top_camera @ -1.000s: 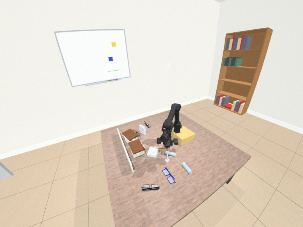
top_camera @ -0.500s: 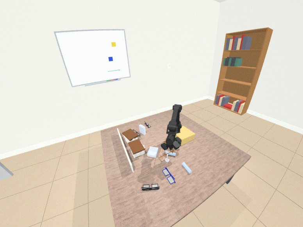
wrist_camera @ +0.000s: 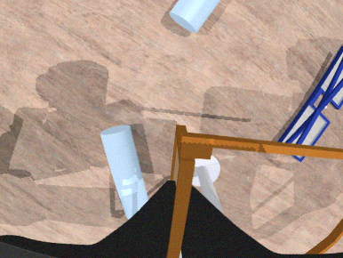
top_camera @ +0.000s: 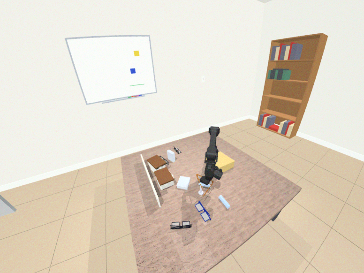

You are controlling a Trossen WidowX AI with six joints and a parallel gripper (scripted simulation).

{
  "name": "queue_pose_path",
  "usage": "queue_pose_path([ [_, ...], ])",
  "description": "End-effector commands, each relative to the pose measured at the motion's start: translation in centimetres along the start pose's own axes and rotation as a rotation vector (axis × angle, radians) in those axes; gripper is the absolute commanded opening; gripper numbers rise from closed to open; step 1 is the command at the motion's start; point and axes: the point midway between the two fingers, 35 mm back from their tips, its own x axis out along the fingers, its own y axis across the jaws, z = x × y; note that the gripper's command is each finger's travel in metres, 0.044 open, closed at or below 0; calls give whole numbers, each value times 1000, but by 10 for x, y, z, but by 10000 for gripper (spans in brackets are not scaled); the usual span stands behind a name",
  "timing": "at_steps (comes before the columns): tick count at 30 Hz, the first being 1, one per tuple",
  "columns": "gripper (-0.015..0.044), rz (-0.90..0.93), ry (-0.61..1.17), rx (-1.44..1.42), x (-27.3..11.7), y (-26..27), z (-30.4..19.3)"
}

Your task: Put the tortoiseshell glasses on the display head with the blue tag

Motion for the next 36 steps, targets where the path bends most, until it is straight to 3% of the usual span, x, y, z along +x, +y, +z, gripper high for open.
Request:
queue_pose_path([
  [1,0,8,-1,-19,14,0,2],
  [9,0,8,-1,-19,59,2,1],
  [36,0,9,-2,-19,60,15,12],
])
